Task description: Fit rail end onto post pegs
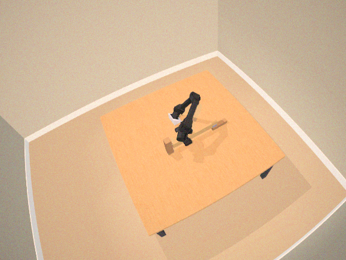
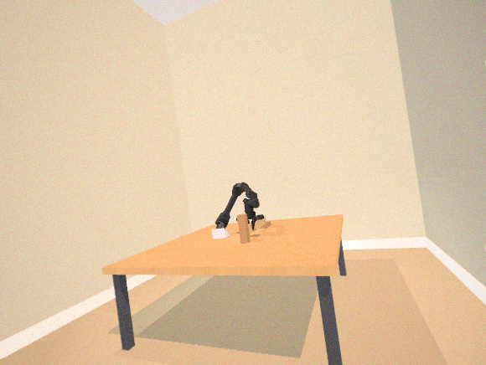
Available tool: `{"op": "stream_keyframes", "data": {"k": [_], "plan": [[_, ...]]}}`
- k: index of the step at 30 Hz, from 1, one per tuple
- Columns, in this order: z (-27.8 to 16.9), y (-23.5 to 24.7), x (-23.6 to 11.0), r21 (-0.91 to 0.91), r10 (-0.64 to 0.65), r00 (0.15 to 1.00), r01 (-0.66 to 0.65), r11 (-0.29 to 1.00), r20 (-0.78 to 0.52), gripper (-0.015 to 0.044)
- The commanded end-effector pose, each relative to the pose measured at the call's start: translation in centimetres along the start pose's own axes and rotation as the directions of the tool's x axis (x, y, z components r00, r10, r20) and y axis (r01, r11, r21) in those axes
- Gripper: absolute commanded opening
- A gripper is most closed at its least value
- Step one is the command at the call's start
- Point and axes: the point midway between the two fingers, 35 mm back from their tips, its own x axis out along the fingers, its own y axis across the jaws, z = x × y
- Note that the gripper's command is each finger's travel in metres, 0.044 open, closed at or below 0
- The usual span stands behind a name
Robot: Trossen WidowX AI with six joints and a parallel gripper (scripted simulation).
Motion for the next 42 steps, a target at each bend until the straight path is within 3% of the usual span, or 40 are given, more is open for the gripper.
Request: {"op": "stream_keyframes", "data": {"k": [1,42], "plan": [[-0.34,-0.11,-0.27,-0.002,-0.009,1.0,0.009,1.0,-0.005,0.0],[0.2,-0.07,-0.42,-0.002,-0.008,1.0,0.008,1.0,-0.005,0.0]]}}
